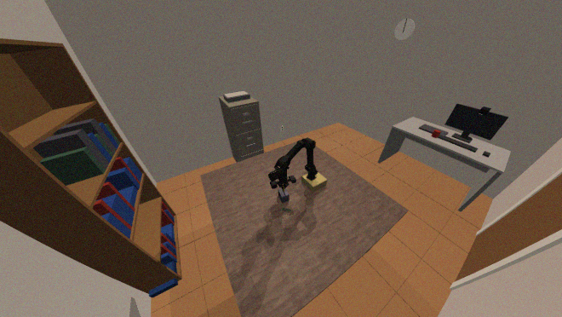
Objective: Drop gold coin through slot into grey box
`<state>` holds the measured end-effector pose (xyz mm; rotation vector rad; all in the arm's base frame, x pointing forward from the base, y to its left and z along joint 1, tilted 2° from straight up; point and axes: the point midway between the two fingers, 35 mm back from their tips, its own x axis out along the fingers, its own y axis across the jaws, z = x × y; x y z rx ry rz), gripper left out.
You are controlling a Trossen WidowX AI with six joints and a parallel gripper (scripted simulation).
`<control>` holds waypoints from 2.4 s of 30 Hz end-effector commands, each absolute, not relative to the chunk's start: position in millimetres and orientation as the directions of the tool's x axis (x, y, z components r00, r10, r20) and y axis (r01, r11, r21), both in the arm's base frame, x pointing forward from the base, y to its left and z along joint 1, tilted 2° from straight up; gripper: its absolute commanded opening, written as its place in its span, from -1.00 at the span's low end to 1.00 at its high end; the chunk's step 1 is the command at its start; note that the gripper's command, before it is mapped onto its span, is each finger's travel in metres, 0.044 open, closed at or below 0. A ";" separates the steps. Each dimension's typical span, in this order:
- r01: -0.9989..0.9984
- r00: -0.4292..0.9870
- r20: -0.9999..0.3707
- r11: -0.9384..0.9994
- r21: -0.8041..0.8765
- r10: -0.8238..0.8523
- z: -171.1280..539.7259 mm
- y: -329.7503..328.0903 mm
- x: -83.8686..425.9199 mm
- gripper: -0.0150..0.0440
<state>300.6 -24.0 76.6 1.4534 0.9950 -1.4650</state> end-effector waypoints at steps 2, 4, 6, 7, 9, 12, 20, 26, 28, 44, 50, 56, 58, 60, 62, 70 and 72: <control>0.941 0.008 -1.000 -0.338 0.016 -0.024 75.1 -26.8 298.1 -0.49; 0.942 0.008 -1.000 -0.336 0.016 -0.024 74.4 -27.3 297.6 -0.49; 0.942 0.008 -1.000 -0.335 0.016 -0.024 73.8 -27.2 297.4 -0.49; 0.942 0.008 -1.000 -0.335 0.016 -0.024 73.6 -26.9 297.3 -0.49; 0.942 0.008 -1.000 -0.336 0.016 -0.024 73.4 -26.3 297.0 -0.49; 0.941 0.009 -1.000 -0.337 0.017 -0.024 74.2 -26.3 297.6 -0.49; 0.941 0.010 -1.000 -0.339 0.018 -0.023 74.8 -26.5 298.3 -0.49; 0.939 0.010 -1.000 -0.342 0.018 -0.023 71.0 -25.8 298.0 -0.49; 0.939 0.010 -1.000 -0.344 0.018 -0.023 70.3 -25.6 297.2 -0.49; 0.941 0.010 -1.000 -0.338 0.017 -0.023 64.3 -26.2 297.9 -0.49; 0.942 0.010 -1.000 -0.336 0.017 -0.023 61.4 -26.2 297.8 -0.49; 0.941 0.010 -1.000 -0.338 0.017 -0.023 59.2 -26.2 296.4 -0.49; 0.941 0.010 -1.000 -0.338 0.017 -0.023 58.5 -26.2 296.2 -0.49; 0.941 0.010 -1.000 -0.339 0.017 -0.023 57.8 -26.2 296.2 -0.49; 0.940 0.010 -1.000 -0.339 0.017 -0.023 57.1 -26.2 296.4 -0.49; 0.940 0.011 -1.000 -0.340 0.018 -0.023 57.7 -26.3 297.2 -0.14; 0.940 0.011 -1.000 -0.340 0.018 -0.023 57.7 -26.3 297.2 0.04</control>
